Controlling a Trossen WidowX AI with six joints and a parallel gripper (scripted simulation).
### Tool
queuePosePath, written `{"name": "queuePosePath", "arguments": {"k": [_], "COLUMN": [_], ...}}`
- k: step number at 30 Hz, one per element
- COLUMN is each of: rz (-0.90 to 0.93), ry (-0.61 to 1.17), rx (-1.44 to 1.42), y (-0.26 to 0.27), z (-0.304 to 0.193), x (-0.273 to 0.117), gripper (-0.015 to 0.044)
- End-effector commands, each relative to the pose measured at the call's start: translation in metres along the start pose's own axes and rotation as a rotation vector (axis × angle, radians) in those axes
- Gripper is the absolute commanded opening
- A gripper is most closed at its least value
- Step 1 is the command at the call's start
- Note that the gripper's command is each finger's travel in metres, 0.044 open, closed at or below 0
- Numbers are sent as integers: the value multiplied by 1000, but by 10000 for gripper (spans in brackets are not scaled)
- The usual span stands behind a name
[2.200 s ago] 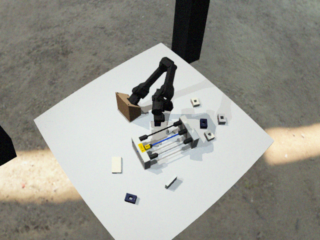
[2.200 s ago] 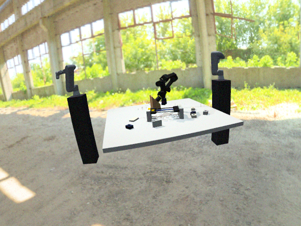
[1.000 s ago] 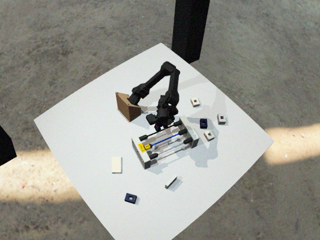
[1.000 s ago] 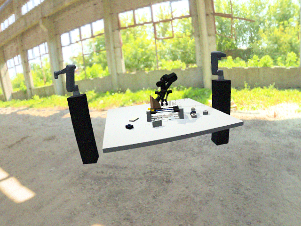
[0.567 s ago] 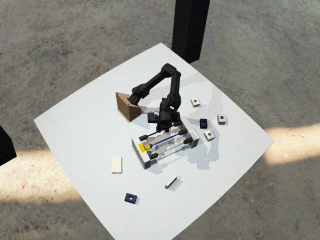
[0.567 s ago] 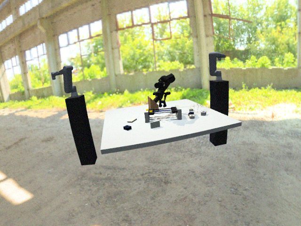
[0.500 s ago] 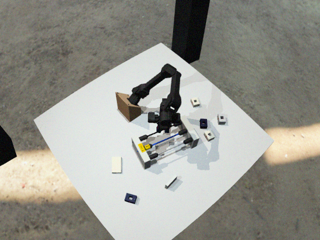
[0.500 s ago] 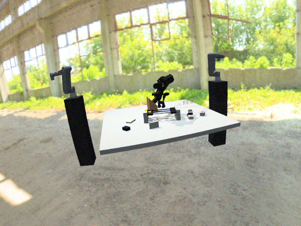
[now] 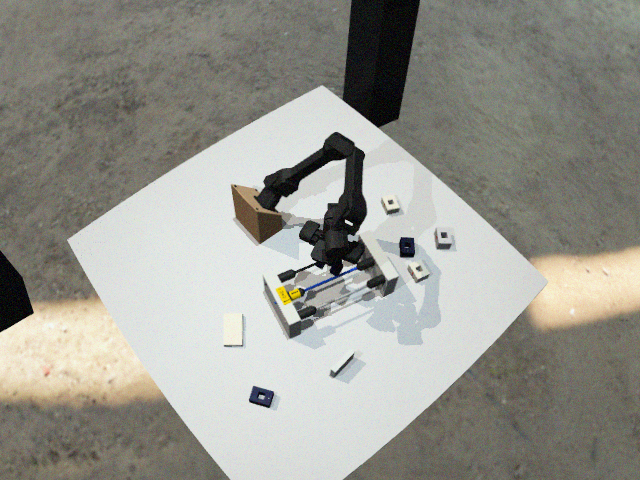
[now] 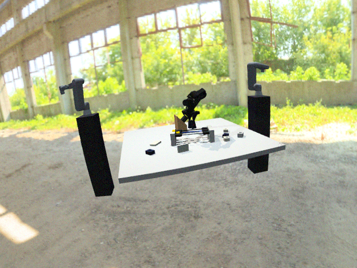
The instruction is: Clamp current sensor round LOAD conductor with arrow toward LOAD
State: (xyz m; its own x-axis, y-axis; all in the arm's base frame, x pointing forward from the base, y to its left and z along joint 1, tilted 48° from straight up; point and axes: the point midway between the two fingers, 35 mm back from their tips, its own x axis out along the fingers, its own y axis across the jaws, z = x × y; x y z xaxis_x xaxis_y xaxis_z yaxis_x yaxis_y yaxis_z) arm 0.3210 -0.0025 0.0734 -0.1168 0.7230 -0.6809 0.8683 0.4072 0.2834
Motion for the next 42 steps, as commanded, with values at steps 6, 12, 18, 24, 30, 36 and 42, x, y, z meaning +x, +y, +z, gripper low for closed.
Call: {"name": "queuePosePath", "arguments": {"k": [6, 12, 18, 24, 30, 36, 42], "rz": [7, 7, 7, 7, 7, 7, 7], "ry": [2, 4, 5, 5, 4, 4, 5], "rx": [307, 502, 615, 615, 615, 615, 615], "y": [13, 20, 24, 24, 25, 25, 26], "z": [8, 13, 15, 16, 16, 16, 16], "x": [3, 5, 7, 11, 20, 30, 40], "gripper": [0, 0, 0, 0, 0, 0, 0]}}
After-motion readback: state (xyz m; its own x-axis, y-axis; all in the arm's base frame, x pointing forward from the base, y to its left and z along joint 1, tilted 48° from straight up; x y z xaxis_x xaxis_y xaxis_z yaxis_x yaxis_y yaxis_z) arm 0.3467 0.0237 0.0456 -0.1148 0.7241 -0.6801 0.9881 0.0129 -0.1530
